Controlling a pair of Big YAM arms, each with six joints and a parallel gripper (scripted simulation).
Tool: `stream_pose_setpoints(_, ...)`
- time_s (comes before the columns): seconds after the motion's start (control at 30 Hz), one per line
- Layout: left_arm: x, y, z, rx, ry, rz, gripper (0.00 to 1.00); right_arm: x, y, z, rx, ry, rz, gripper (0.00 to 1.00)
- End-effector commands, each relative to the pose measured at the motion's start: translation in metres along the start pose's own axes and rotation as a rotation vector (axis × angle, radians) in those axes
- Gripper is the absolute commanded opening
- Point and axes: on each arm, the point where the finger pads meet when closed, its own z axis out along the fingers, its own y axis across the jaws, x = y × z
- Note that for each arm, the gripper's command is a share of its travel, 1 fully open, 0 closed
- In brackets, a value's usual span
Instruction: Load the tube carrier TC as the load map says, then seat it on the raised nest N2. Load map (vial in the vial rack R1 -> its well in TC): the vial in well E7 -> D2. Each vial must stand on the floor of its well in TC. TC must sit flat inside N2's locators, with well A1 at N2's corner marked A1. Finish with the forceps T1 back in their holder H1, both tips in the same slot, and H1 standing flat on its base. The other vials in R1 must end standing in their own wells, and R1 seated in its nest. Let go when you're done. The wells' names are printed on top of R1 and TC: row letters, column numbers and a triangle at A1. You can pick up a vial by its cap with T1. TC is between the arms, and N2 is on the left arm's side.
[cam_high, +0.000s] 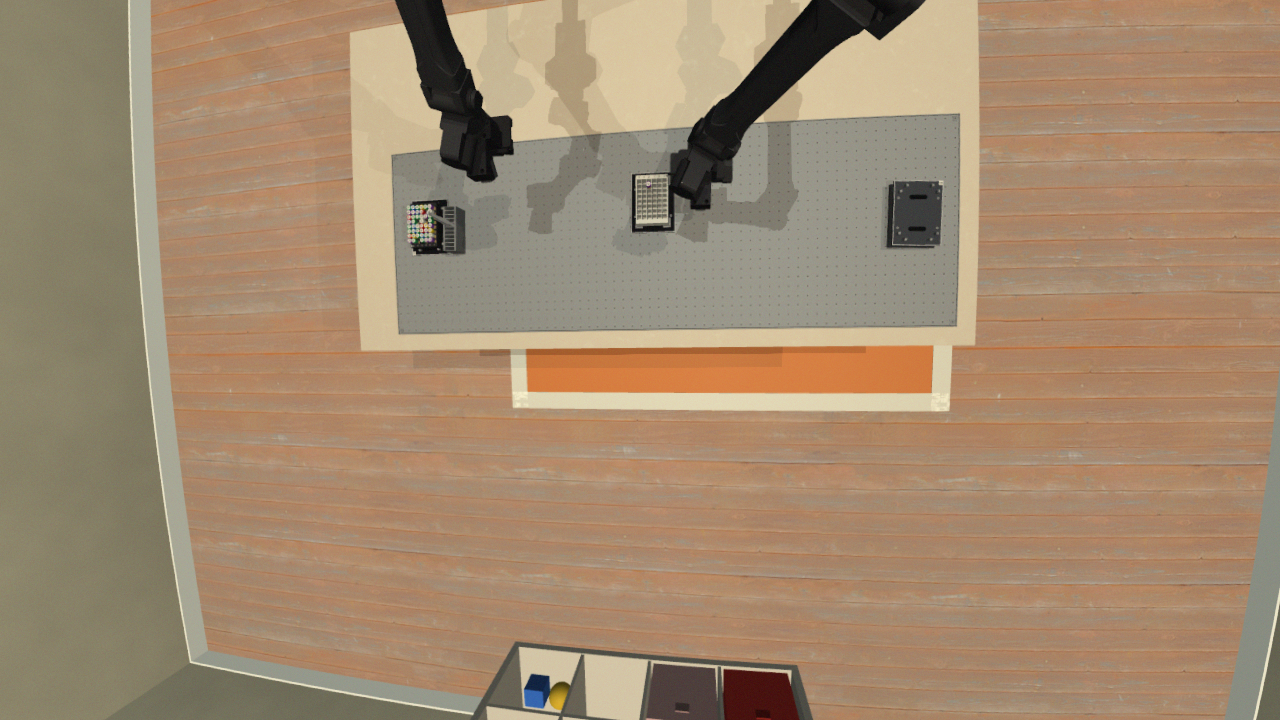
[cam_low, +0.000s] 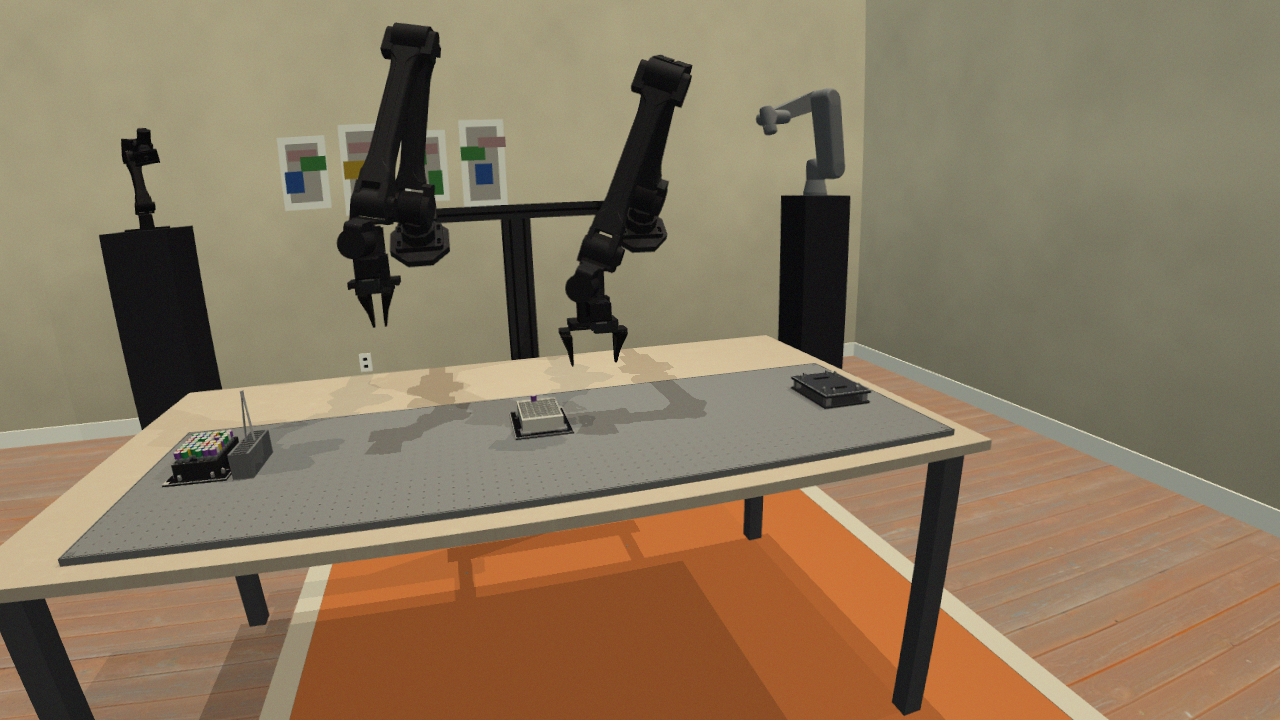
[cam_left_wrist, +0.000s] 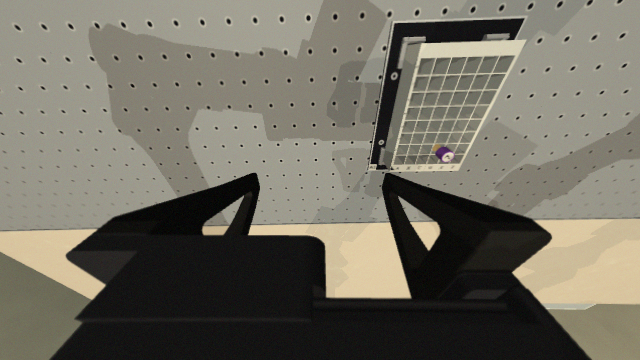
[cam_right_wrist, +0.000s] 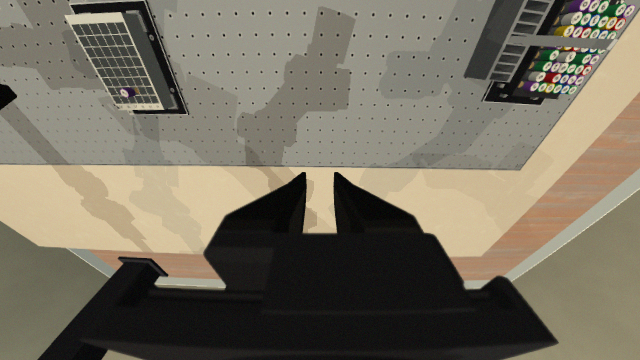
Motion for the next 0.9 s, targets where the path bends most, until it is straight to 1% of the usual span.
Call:
stream_pose_setpoints(0.0, 0.000, -0.010, 0.004, 0.001, 0.009, -0.016, 1.00, -0.009, -0.002, -0.003, 0.006, -0.016, 0.006, 0.24)
stream_pose_setpoints(0.03, -0.001, -0.011, 0.007, -0.004, 0.009, -0.022, 1.00, -0.009, -0.002, -0.003, 0.006, -0.016, 0.006, 0.24)
stream_pose_setpoints(0.07, -0.001, -0.018, 0.007, 0.002, 0.009, -0.016, 1.00, -0.009, -0.002, -0.003, 0.006, -0.016, 0.006, 0.24)
stream_pose_setpoints(0.5, -0.008, -0.067, 0.025, 0.003, 0.008, -0.015, 1.00, -0.009, -0.002, -0.003, 0.006, -0.016, 0.006, 0.24)
stream_pose_setpoints(0.57, -0.008, -0.067, 0.025, 0.003, 0.008, -0.015, 1.00, -0.009, -0.002, -0.003, 0.006, -0.016, 0.006, 0.24)
stream_pose_setpoints(0.6, -0.012, -0.062, 0.030, -0.010, 0.008, -0.029, 1.00, -0.009, -0.002, -0.003, 0.006, -0.016, 0.006, 0.24)
stream_pose_setpoints(0.67, -0.009, -0.079, 0.029, 0.003, 0.008, -0.015, 1.00, -0.009, -0.002, -0.003, 0.006, -0.016, 0.006, 0.24)
stream_pose_setpoints(0.87, -0.012, -0.102, 0.037, 0.004, 0.007, -0.014, 1.00, -0.009, -0.002, -0.003, 0.006, -0.016, 0.006, 0.24)
